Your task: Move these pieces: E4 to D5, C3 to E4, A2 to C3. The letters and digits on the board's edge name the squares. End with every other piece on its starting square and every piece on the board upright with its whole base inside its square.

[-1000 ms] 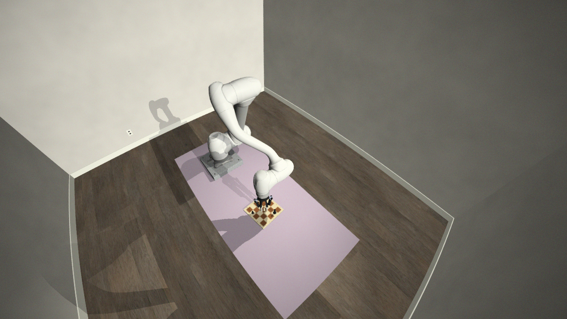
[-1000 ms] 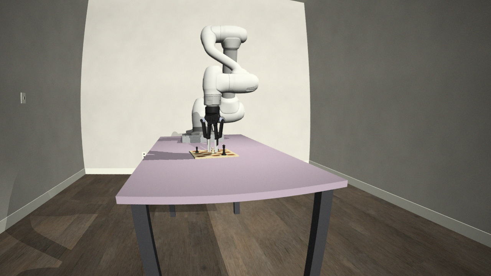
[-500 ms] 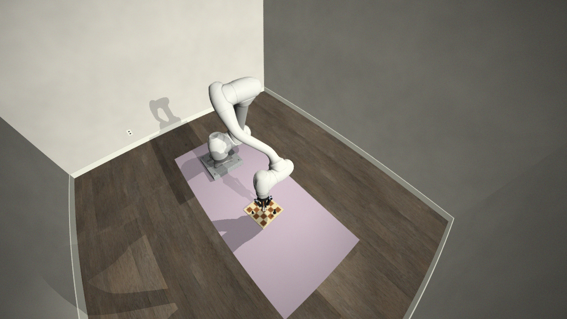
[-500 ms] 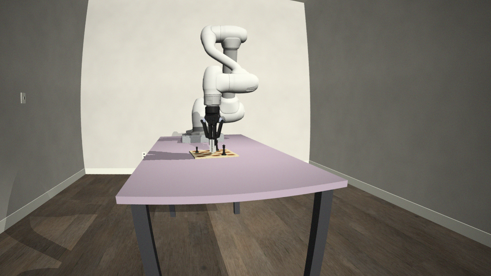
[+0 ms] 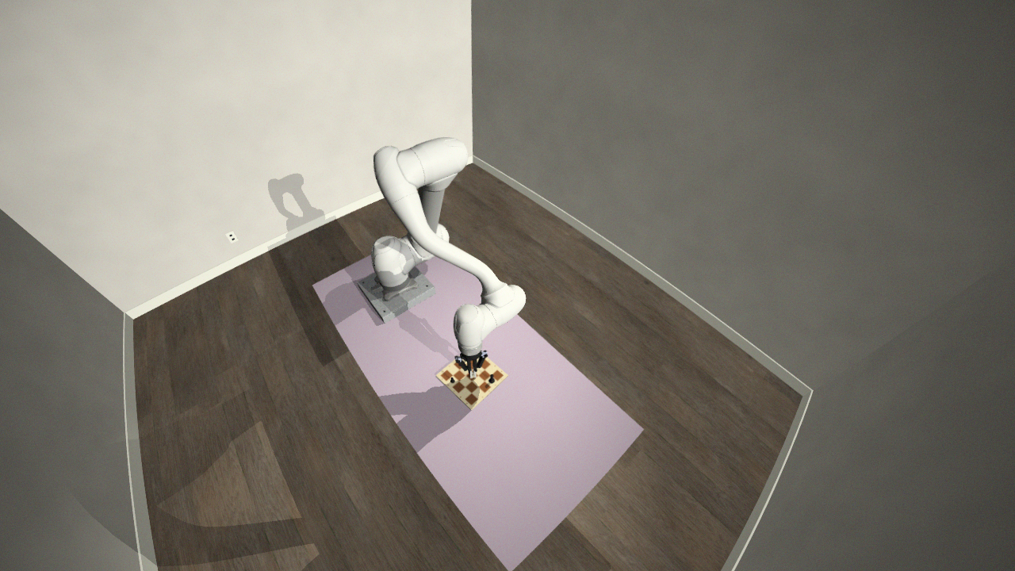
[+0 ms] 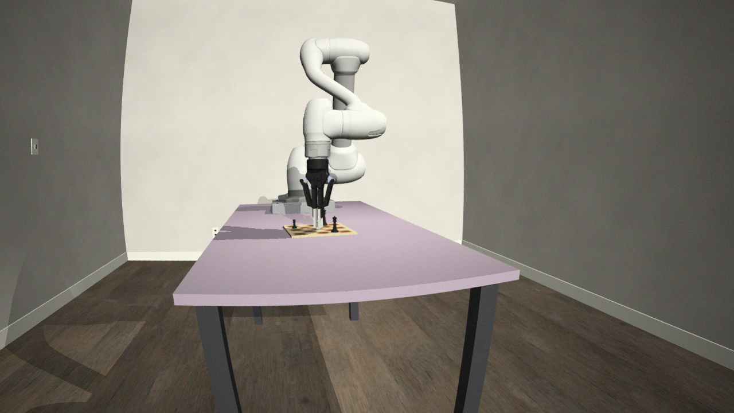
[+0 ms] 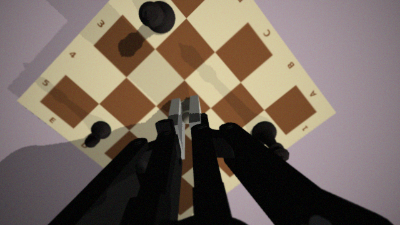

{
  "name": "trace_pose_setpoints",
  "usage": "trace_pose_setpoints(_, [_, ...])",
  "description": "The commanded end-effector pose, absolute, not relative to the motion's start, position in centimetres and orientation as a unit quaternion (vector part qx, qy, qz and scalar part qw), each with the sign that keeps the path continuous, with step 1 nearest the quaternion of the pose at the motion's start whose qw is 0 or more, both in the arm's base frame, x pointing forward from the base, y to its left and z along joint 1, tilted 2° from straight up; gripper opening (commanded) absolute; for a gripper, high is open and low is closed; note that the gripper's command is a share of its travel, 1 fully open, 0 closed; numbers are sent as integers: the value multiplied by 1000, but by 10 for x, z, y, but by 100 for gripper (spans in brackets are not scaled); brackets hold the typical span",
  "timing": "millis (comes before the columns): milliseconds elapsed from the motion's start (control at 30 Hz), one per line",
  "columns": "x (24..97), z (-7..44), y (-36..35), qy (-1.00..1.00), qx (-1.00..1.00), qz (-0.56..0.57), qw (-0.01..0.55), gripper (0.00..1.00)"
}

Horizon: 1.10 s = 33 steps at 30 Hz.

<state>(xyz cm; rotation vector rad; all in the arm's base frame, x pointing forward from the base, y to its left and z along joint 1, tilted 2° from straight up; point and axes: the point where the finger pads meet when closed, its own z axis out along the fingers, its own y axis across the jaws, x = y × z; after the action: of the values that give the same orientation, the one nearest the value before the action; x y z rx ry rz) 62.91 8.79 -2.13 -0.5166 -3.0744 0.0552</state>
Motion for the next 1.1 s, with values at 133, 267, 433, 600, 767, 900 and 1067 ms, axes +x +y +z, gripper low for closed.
trace_pose_setpoints(133, [629, -21, 88, -986, -166, 18, 12, 0])
trace_pose_setpoints(267, [629, -21, 88, -986, -166, 18, 12, 0])
trace_pose_setpoints(433, [629, -21, 88, -986, -166, 18, 12, 0])
trace_pose_setpoints(600, [629, -12, 88, -986, -166, 18, 12, 0])
trace_pose_setpoints(767, [630, 4, 89, -986, -166, 18, 12, 0])
trace_pose_setpoints(900, [631, 34, 90, -986, -166, 18, 12, 0])
trace_pose_setpoints(1067, [632, 67, 91, -986, -166, 18, 12, 0])
